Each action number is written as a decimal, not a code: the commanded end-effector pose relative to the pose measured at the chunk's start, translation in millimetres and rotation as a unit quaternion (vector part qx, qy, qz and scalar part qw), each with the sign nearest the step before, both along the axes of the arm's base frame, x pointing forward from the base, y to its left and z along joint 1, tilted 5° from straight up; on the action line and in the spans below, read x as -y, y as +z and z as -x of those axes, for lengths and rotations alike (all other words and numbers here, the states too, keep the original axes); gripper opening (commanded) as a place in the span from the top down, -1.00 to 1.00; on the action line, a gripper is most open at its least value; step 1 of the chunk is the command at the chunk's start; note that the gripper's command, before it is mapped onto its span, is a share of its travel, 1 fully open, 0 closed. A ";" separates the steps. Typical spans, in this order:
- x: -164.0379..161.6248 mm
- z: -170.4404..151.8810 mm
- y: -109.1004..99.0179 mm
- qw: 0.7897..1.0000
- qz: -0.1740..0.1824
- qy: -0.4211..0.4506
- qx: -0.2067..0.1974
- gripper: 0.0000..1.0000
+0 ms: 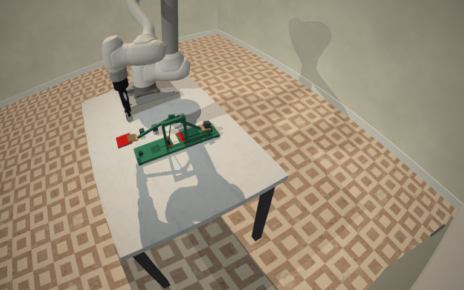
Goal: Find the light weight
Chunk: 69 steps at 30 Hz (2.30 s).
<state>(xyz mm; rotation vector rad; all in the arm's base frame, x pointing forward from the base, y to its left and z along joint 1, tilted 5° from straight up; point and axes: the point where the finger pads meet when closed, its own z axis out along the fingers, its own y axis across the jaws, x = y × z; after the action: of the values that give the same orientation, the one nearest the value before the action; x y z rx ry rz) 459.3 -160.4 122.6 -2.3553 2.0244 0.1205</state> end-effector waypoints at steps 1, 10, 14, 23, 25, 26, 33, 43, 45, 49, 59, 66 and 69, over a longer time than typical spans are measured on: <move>2.6 36.6 3.6 1.000 0.000 0.000 0.001 0.51; 2.6 48.2 3.8 1.000 0.000 0.000 0.001 0.51; -36.7 41.6 -10.8 1.000 0.000 0.001 0.002 0.51; -106.8 40.1 -36.2 1.000 0.000 0.001 0.002 0.51; -154.6 46.6 -53.3 1.000 0.000 0.001 0.002 0.51; -154.6 46.6 -53.3 1.000 0.000 0.001 0.002 0.51; -209.6 62.6 -73.3 1.000 -0.001 0.000 0.001 0.51; -210.0 62.8 -73.5 1.000 -0.001 0.000 0.001 0.51; -210.0 62.8 -73.5 1.000 -0.001 0.000 0.001 0.51; -210.0 62.8 -74.3 1.000 -0.001 0.000 0.001 0.51; -211.1 63.0 -88.5 1.000 0.000 0.000 0.001 0.51; -212.9 63.3 -111.4 1.000 0.000 0.000 0.001 0.51; -213.6 63.5 -121.0 1.000 0.000 0.000 0.001 0.51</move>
<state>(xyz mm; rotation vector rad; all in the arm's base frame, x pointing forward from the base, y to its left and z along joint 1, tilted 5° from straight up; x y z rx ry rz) 395.7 52.5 9.8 -2.3547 2.0223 0.1179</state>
